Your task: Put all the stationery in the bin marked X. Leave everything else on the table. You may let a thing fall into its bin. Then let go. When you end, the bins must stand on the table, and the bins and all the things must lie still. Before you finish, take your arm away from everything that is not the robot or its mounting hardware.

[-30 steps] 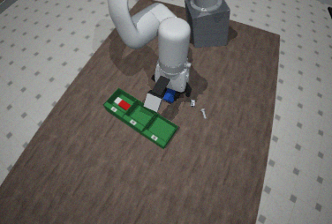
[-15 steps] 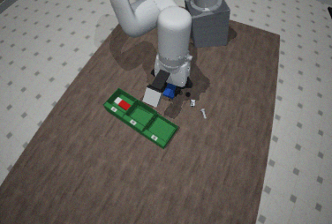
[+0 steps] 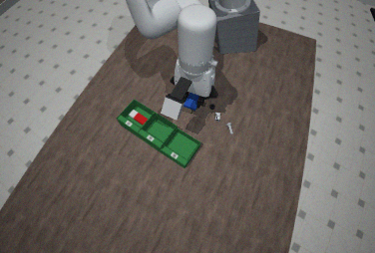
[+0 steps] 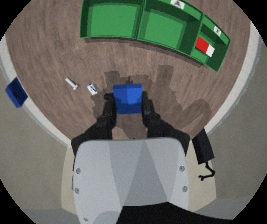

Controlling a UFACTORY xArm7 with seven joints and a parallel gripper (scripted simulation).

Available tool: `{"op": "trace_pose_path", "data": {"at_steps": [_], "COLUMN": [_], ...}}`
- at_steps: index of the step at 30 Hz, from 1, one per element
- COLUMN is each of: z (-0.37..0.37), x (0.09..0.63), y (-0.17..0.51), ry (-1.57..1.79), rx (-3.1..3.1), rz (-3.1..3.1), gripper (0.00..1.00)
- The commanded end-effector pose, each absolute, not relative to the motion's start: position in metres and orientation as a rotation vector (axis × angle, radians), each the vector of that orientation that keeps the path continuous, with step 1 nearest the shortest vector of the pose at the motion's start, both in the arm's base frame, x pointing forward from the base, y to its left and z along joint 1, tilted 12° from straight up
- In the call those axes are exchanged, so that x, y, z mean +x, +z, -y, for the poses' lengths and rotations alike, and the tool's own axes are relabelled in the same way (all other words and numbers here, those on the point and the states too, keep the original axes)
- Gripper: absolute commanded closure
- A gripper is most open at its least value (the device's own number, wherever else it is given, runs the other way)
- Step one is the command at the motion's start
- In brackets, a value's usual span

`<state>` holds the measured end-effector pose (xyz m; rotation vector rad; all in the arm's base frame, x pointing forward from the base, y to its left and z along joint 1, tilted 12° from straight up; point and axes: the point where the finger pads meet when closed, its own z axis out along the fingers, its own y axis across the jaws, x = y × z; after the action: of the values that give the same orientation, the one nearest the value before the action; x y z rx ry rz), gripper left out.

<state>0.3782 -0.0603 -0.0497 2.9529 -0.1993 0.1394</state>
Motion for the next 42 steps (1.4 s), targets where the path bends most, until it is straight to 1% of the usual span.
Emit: {"op": "trace_pose_path", "data": {"at_steps": [1, 17, 23, 33, 42], "z": [0.076, 0.142, 0.164, 0.215, 0.217], "x": [0.386, 0.417, 0.427, 0.451, 0.452], "y": [-0.045, -0.030, -0.025, -0.013, -0.012], "ry": [0.142, 0.142, 0.168, 0.168, 0.168], "rx": [2.952, 2.952, 2.928, 2.928, 2.928], "rz": [0.201, 0.201, 0.479, 0.479, 0.479], "gripper": [1.00, 1.00, 1.00, 1.00, 1.00]}}
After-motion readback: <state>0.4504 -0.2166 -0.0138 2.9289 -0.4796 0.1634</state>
